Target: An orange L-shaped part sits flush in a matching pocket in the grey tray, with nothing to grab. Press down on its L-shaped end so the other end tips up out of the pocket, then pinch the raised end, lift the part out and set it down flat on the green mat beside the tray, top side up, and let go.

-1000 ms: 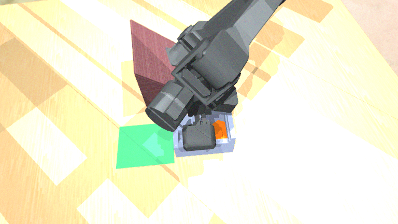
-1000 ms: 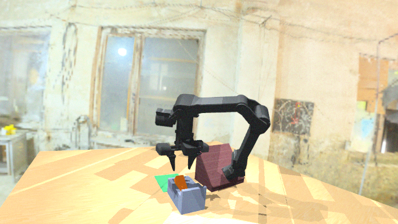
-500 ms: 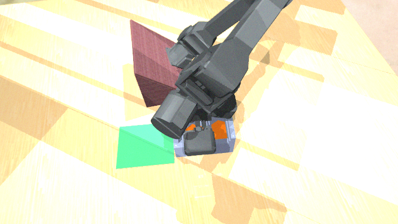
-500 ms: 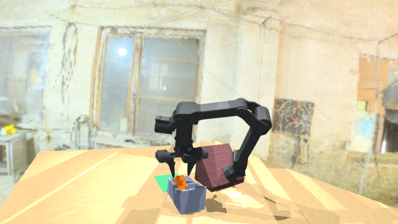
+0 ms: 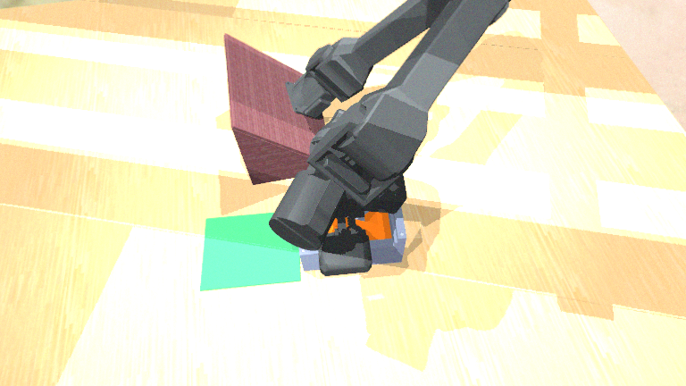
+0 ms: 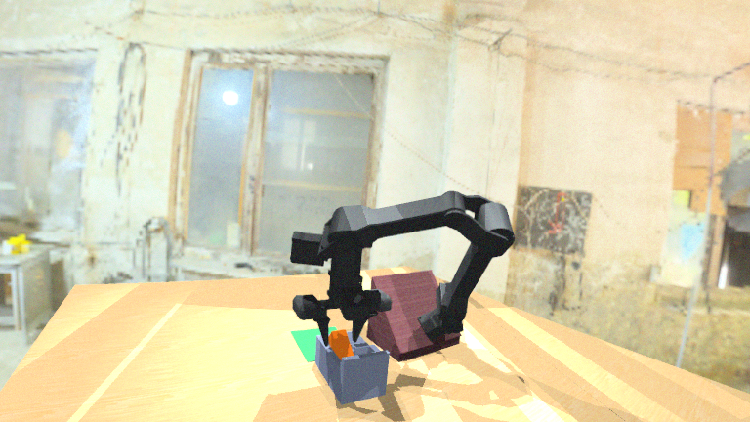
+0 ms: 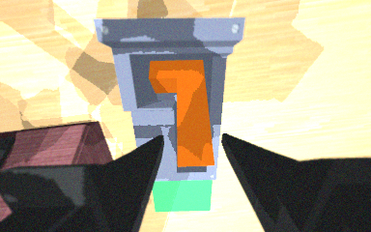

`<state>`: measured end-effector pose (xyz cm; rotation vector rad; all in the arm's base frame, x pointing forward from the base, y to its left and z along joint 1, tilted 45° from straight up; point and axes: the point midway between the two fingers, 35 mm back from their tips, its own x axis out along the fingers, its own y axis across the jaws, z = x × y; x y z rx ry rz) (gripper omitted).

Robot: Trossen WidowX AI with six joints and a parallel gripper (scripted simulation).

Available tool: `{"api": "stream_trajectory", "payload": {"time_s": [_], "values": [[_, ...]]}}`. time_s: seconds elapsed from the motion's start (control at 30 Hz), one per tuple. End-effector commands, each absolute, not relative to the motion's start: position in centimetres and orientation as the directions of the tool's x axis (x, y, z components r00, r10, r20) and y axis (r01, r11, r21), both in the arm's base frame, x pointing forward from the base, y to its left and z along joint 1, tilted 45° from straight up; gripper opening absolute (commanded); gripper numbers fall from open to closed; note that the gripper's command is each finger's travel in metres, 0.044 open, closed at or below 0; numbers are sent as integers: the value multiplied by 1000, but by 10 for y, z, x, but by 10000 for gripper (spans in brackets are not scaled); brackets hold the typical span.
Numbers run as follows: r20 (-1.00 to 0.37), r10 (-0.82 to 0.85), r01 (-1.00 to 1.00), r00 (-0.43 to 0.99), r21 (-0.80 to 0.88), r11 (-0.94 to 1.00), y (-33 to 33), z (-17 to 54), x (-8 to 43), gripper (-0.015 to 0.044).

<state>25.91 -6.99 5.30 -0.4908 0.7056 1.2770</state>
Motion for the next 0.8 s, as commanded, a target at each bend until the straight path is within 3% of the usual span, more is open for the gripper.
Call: {"api": "stream_trajectory", "payload": {"time_s": [0.0, 0.03, 0.2, 0.53, 0.63, 0.77], "values": [[-711, 691, -969, 134, 52, 241, -65, 49, 260, 280], [-711, 691, -969, 134, 52, 241, -65, 49, 260, 280], [-714, 688, -971, 129, 50, 234, -68, 51, 259, 149], [-714, 688, -971, 129, 50, 234, -68, 51, 259, 82], [-714, 688, -971, 129, 50, 234, -68, 51, 259, 3], [-714, 688, -971, 129, 50, 234, -68, 51, 259, 0]]}}
